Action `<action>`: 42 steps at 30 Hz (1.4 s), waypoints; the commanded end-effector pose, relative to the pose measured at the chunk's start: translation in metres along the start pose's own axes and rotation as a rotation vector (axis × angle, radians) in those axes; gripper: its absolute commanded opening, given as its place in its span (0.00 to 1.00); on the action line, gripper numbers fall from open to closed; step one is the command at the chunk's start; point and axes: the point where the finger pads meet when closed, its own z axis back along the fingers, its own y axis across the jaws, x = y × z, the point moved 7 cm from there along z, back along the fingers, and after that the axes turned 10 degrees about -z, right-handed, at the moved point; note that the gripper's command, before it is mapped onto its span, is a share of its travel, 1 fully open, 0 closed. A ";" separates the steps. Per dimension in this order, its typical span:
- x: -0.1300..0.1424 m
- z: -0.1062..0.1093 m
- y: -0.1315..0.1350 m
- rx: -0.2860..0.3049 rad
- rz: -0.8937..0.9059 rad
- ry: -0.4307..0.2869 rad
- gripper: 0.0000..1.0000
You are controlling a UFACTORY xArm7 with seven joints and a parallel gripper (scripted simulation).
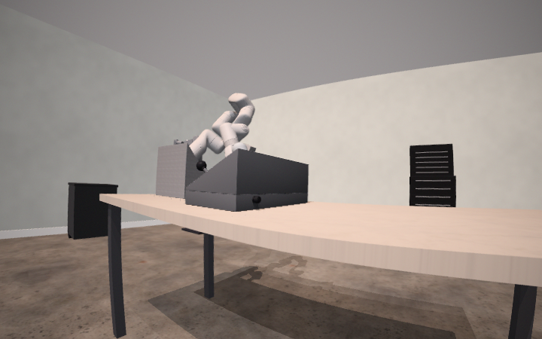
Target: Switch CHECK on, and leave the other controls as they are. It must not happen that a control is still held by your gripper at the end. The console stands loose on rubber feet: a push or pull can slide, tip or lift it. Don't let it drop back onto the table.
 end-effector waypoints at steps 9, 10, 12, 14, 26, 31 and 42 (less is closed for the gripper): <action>-0.008 0.001 -0.001 0.001 0.000 0.003 0.00; -0.009 0.001 -0.001 0.001 0.000 0.003 0.00; -0.011 0.001 -0.001 0.001 0.000 0.003 0.00; -0.013 0.001 -0.002 0.001 0.000 0.003 0.00; -0.022 0.001 -0.003 0.001 0.000 0.003 0.00; -0.026 0.001 -0.004 0.001 0.000 0.003 0.00; -0.031 0.001 -0.005 0.001 0.000 0.003 0.00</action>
